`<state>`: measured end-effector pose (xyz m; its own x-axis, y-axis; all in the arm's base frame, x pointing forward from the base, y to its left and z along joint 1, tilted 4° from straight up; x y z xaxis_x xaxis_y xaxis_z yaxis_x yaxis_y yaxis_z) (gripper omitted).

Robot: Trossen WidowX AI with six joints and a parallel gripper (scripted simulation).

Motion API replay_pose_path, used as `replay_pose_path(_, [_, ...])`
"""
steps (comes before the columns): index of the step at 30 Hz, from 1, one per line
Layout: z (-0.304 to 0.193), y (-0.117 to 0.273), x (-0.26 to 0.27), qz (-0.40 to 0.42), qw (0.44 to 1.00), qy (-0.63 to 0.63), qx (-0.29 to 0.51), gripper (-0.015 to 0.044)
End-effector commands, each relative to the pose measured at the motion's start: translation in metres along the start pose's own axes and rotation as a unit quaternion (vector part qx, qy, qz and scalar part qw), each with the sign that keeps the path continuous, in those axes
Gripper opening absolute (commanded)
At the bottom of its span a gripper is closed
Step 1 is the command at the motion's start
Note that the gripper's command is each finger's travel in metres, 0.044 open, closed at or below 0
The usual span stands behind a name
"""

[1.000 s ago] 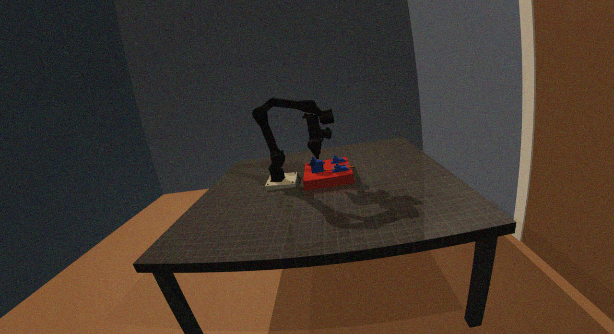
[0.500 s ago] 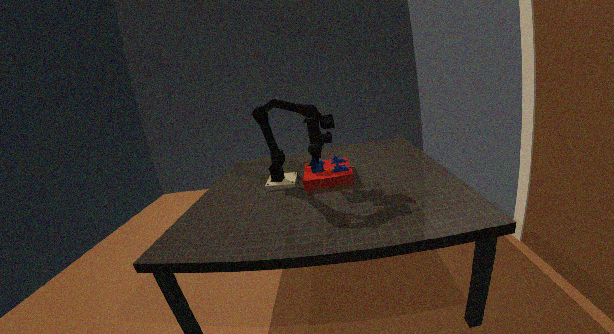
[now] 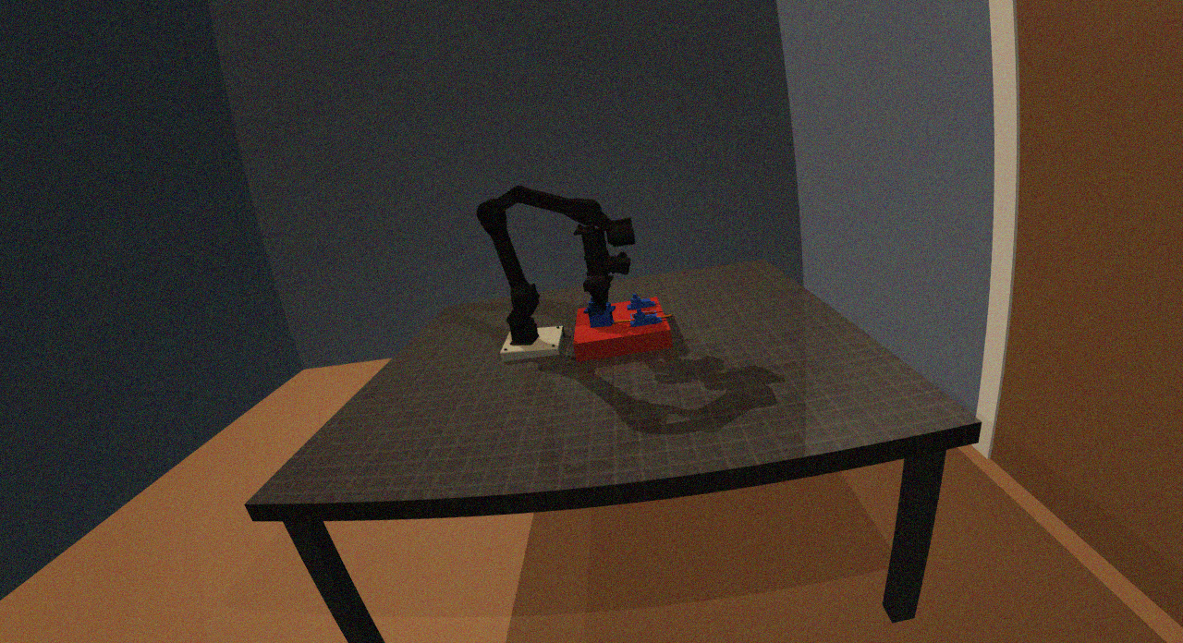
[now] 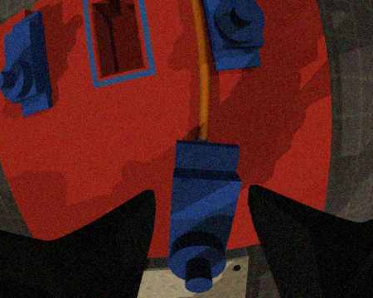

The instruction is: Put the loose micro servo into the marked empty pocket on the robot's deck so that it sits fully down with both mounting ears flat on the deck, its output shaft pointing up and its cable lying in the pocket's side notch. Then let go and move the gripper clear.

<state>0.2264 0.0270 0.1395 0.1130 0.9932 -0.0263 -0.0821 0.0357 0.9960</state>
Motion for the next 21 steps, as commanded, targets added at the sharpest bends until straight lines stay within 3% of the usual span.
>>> replay_pose_path(1, [0.001, 0.0, 0.0, 0.0, 1.0, 0.001, -0.001, 0.0125])
replay_pose_path(6, [0.001, 0.0, 0.0, 0.0, 1.0, 0.001, -0.001, 0.0092])
replay_pose_path(10, [0.001, 0.006, 0.0, 0.0, 1.0, 0.001, -0.001, 0.0])
replay_pose_path(21, [0.0, 0.03, 0.0, 0.0, 1.0, 0.001, -0.001, 0.0])
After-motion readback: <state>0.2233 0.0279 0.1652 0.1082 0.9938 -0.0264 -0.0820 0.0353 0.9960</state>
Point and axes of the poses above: the point midway between the two fingers, 35 mm back from their tips, its own y axis back along the fingers, its own x axis across the jaws, z = x × y, the point moved 2 cm from there along y, back along the fingers, and after that the axes turned 13 degrees about -y, right-handed, at the moved point
